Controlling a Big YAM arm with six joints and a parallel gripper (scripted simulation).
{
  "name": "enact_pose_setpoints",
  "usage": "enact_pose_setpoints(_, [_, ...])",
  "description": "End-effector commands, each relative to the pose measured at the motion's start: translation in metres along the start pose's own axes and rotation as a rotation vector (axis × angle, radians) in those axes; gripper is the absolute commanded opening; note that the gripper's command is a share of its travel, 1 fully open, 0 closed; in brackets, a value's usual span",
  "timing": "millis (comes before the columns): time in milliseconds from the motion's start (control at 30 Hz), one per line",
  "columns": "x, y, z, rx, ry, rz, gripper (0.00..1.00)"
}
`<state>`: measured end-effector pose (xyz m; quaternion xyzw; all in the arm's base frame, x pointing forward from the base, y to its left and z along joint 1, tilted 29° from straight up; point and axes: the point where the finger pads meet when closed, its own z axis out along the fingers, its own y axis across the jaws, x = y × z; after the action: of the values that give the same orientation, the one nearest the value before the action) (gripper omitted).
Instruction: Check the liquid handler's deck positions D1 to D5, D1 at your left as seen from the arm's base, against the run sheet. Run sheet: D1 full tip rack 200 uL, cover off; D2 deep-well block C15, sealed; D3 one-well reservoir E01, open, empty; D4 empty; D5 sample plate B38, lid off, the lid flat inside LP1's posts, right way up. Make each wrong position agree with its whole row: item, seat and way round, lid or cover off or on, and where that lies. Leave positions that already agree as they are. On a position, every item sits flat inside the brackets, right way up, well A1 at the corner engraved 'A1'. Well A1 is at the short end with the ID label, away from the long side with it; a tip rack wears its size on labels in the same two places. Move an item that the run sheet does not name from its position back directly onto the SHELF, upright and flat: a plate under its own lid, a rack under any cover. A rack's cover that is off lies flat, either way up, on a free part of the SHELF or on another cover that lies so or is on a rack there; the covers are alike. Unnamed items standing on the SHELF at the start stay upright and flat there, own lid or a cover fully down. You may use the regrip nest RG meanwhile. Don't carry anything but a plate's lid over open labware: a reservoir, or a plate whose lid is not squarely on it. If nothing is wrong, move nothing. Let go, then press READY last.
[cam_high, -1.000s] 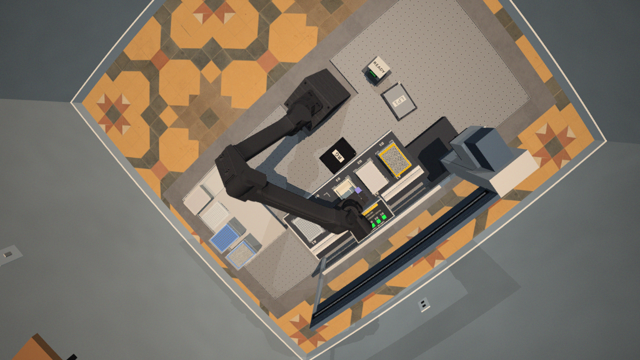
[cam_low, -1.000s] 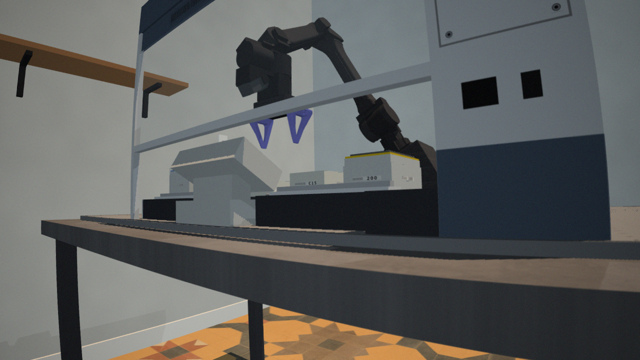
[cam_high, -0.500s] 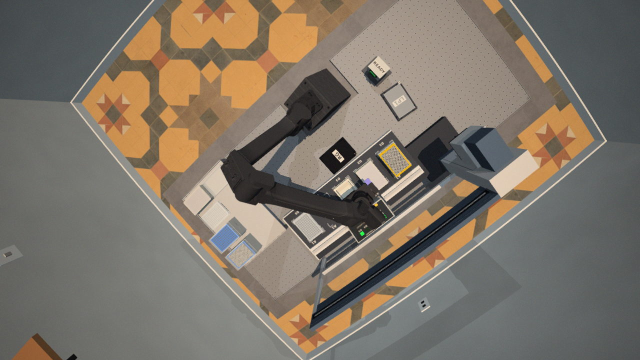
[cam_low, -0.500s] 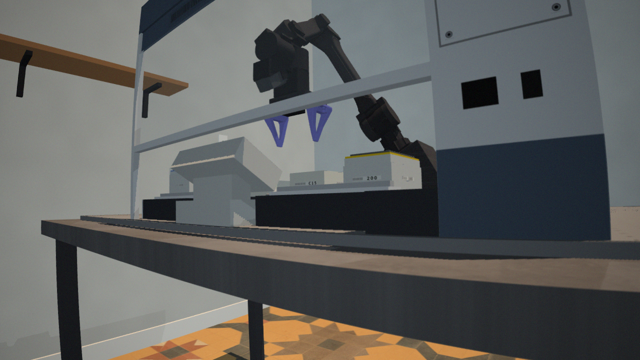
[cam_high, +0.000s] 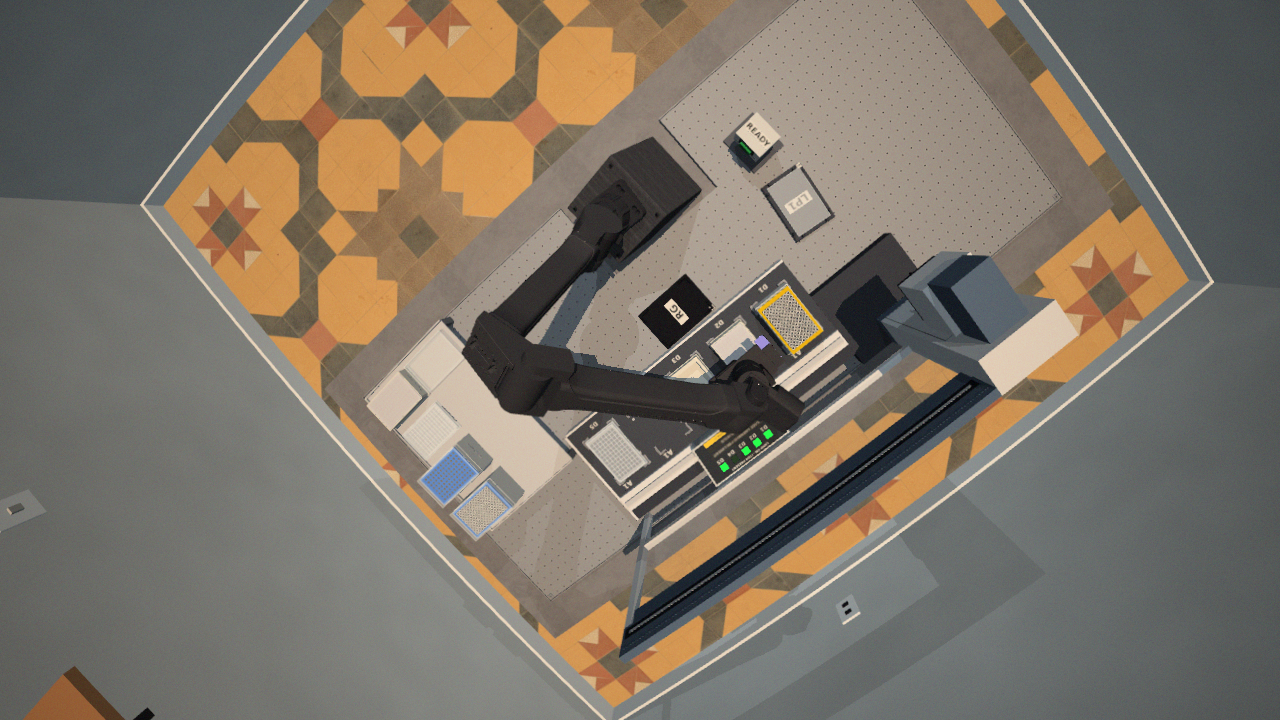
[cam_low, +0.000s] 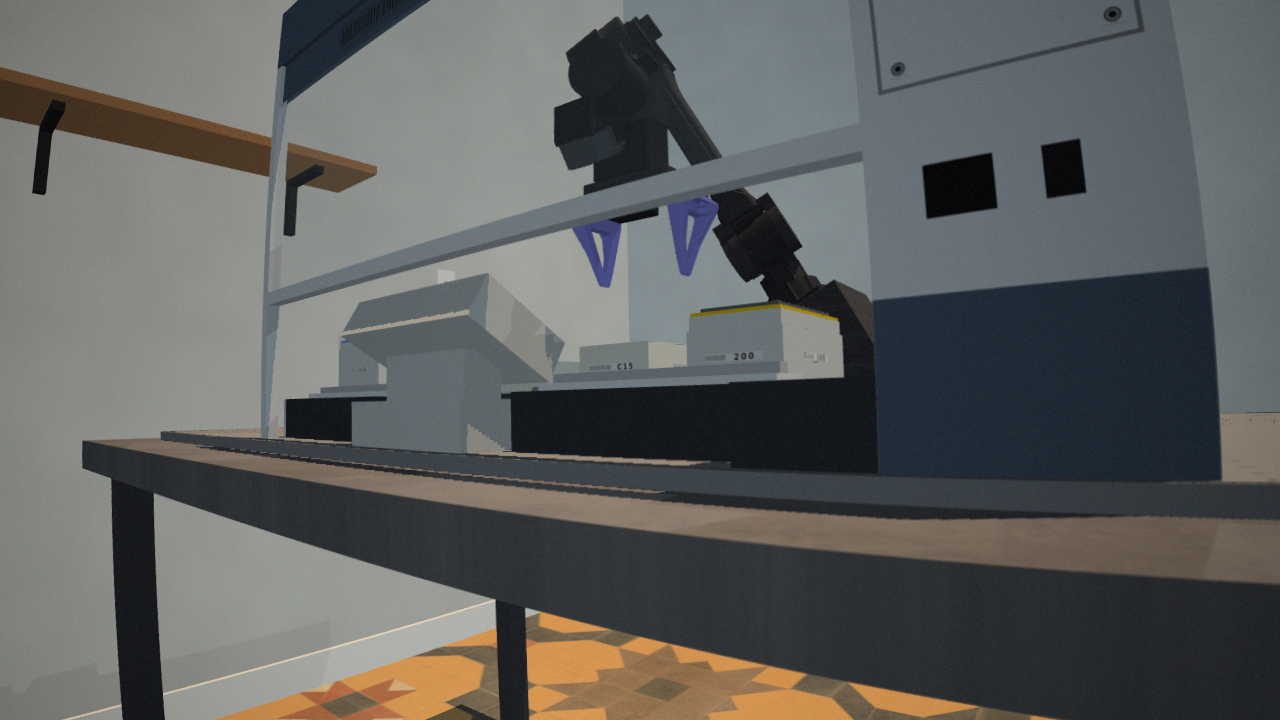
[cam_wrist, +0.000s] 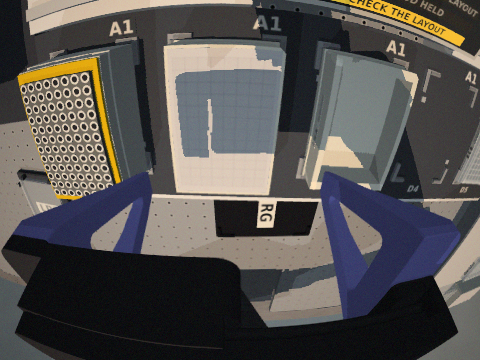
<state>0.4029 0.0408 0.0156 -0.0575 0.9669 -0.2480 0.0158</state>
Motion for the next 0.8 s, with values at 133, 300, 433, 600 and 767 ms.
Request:
enact_pose_setpoints(133, [-0.015,0.009,-0.014,-0.01,-0.042,0.049,1.0])
enact_pose_setpoints(300, [-0.015,0.009,-0.014,-0.01,-0.042,0.049,1.0])
enact_pose_setpoints(433, [-0.015,0.009,-0.014,-0.01,-0.042,0.049,1.0])
enact_pose_setpoints(600, [-0.015,0.009,-0.014,-0.01,-0.042,0.049,1.0])
enact_pose_setpoints(767, [-0.015,0.009,-0.014,-0.01,-0.042,0.049,1.0])
